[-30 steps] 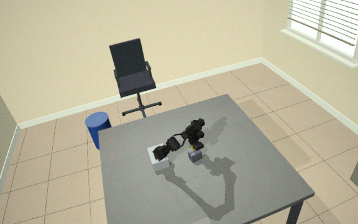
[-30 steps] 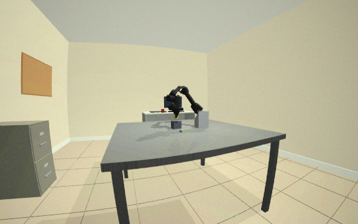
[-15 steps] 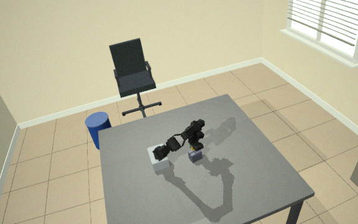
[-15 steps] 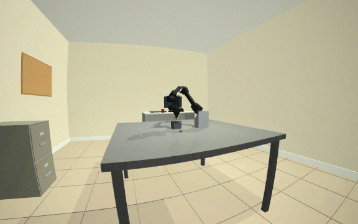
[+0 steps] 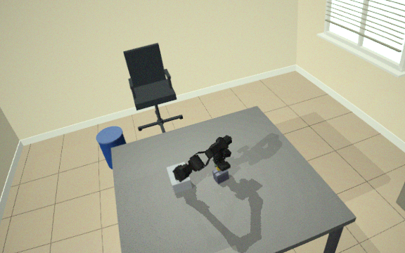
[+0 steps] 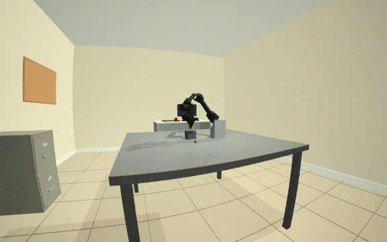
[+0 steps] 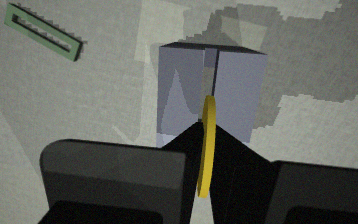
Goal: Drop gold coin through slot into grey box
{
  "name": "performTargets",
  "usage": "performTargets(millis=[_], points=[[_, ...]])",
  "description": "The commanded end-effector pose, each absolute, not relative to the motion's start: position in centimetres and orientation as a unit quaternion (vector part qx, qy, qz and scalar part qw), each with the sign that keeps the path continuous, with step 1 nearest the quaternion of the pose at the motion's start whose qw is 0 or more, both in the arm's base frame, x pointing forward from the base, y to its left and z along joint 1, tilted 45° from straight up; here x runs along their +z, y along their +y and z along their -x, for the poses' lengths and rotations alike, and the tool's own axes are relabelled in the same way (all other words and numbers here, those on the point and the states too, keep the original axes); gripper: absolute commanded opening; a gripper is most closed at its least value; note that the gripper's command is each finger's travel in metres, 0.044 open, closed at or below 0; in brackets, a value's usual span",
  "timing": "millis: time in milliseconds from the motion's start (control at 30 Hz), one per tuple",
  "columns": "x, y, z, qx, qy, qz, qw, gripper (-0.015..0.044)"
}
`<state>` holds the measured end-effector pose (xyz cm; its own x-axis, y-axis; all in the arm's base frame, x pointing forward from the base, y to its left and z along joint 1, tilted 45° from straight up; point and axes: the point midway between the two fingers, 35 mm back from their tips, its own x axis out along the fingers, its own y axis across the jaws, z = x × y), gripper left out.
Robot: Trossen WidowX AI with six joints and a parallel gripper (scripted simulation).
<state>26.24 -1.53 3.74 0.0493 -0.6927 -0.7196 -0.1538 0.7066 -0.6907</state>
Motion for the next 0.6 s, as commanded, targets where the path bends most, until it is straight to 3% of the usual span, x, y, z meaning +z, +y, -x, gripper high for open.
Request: performTargets(millis=[0, 300, 500, 567], points=[[3.52, -1.78, -26.0, -0.207, 0.659, 0.326, 0.645, 0.0], [3.31, -2.01, -26.05, -0.207, 0.659, 0.326, 0.646, 0.0], [3.48, -1.78, -26.21, -0.207, 0.658, 0.322, 0.649, 0.0157], [3.48, -1.78, -26.21, -0.207, 0.658, 0.322, 0.649, 0.0161]])
